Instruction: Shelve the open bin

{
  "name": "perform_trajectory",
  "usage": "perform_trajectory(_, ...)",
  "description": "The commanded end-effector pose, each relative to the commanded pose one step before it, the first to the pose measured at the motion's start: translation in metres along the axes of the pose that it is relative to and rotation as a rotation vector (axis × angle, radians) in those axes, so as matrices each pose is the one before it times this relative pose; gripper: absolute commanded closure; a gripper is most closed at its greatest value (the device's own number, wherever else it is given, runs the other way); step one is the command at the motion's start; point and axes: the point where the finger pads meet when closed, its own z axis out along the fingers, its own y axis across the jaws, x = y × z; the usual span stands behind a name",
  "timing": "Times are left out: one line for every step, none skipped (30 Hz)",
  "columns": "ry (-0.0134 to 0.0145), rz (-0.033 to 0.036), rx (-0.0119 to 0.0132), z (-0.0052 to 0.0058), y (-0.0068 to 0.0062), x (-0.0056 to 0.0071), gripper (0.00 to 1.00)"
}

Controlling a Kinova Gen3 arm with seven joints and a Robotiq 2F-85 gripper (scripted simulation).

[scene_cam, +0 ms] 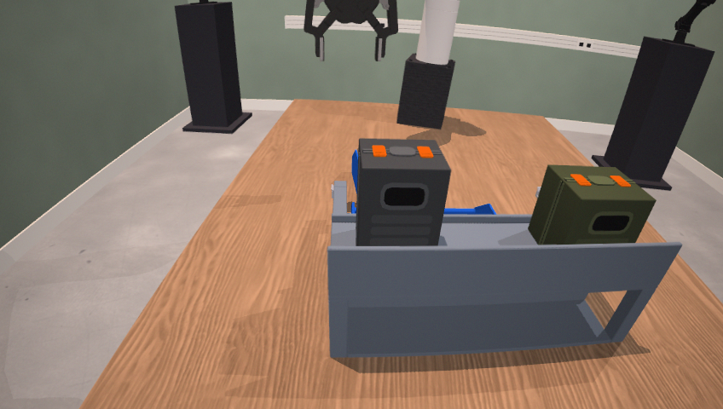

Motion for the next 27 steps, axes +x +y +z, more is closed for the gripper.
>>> perform_trajectory(0.00125, 0.00011, -0.00092, -0.00072, 0.00021, 0.00040, 0.00)
perform_trajectory(0.00000, 0.00000, 0.00000, 0.00000, 0.00000, 0.00000, 0.00)
perform_trajectory(0.00005, -0.00001, -0.00019, -0.00008, -0.00196, -0.00021, 0.00)
perform_trajectory(-0.00001, 0.00001, 0.00003, 0.00001, -0.00199, -0.00022, 0.00)
perform_trajectory(-0.00001, 0.00001, 0.00003, 0.00001, -0.00199, -0.00022, 0.00)
perform_trajectory(-0.00001, 0.00001, 0.00003, 0.00001, -0.00199, -0.00022, 0.00)
perform_trajectory(-0.00001, 0.00001, 0.00003, 0.00001, -0.00199, -0.00022, 0.00)
perform_trajectory(0.00000, 0.00000, 0.00000, 0.00000, 0.00000, 0.00000, 0.00)
perform_trajectory(0.00000, 0.00000, 0.00000, 0.00000, 0.00000, 0.00000, 0.00)
perform_trajectory(0.00000, 0.00000, 0.00000, 0.00000, 0.00000, 0.00000, 0.00)
perform_trajectory(0.00000, 0.00000, 0.00000, 0.00000, 0.00000, 0.00000, 0.00)
perform_trajectory(0.00000, 0.00000, 0.00000, 0.00000, 0.00000, 0.00000, 0.00)
perform_trajectory(0.00000, 0.00000, 0.00000, 0.00000, 0.00000, 0.00000, 0.00)
perform_trajectory(0.00000, 0.00000, 0.00000, 0.00000, 0.00000, 0.00000, 0.00)
perform_trajectory(0.00000, 0.00000, 0.00000, 0.00000, 0.00000, 0.00000, 0.00)
perform_trajectory(0.00000, 0.00000, 0.00000, 0.00000, 0.00000, 0.00000, 0.00)
perform_trajectory(0.00000, 0.00000, 0.00000, 0.00000, 0.00000, 0.00000, 0.00)
perform_trajectory(0.00000, 0.00000, 0.00000, 0.00000, 0.00000, 0.00000, 0.00)
perform_trajectory(0.00000, 0.00000, 0.00000, 0.00000, 0.00000, 0.00000, 0.00)
perform_trajectory(-0.00001, 0.00001, 0.00006, 0.00001, -0.00100, -0.00011, 0.00)
perform_trajectory(0.00000, 0.00000, -0.00001, -0.00001, -0.00099, -0.00011, 0.00)
perform_trajectory(0.00000, 0.00000, -0.00001, -0.00001, -0.00099, -0.00011, 0.00)
perform_trajectory(0.00000, 0.00000, -0.00001, -0.00001, -0.00099, -0.00011, 0.00)
perform_trajectory(0.00000, 0.00000, -0.00001, -0.00001, -0.00099, -0.00011, 0.00)
perform_trajectory(0.00000, 0.00000, 0.00000, 0.00000, 0.00000, 0.00000, 0.00)
perform_trajectory(0.00000, 0.00000, 0.00000, 0.00000, 0.00000, 0.00000, 0.00)
perform_trajectory(0.00000, 0.00000, 0.00000, 0.00000, 0.00000, 0.00000, 0.00)
